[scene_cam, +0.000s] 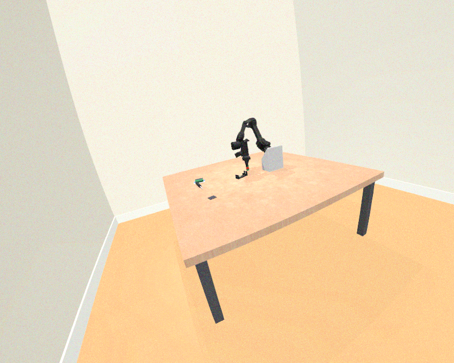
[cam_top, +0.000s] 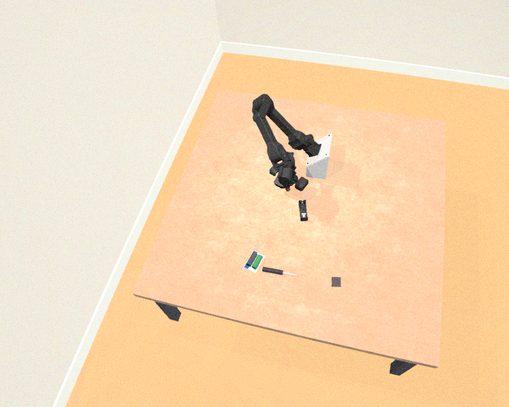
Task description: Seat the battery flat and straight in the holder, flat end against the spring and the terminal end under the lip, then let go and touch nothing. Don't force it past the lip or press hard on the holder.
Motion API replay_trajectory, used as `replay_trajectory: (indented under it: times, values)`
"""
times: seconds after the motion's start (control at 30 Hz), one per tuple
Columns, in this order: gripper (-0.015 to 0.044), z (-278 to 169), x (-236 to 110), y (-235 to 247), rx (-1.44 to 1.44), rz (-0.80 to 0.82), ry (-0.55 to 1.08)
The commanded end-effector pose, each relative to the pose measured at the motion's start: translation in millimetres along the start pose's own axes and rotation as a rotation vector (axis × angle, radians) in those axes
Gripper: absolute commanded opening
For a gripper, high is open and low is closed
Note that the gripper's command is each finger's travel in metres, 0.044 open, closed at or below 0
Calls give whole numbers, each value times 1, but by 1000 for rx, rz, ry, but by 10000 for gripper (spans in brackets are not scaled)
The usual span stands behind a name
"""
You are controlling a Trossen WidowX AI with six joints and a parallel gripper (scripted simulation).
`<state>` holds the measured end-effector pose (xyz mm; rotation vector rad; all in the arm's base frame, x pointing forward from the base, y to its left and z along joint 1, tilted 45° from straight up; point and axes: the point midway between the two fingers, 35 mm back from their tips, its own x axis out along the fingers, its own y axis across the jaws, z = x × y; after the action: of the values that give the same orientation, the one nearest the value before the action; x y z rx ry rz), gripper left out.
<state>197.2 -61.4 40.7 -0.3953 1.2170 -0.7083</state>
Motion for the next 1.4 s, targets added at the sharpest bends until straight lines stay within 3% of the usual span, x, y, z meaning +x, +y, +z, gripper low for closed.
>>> replay_trajectory:
  times: [0.0,0.53,1.03,1.37]
  values:
    - [0,-3,1,-7,-8,-8,5]
    - [0,-6,1,-31,-8,-15,2]
    - [0,-5,-75,-28,-9,-10,6]
    - [0,-6,-77,-29,-16,-16,4]
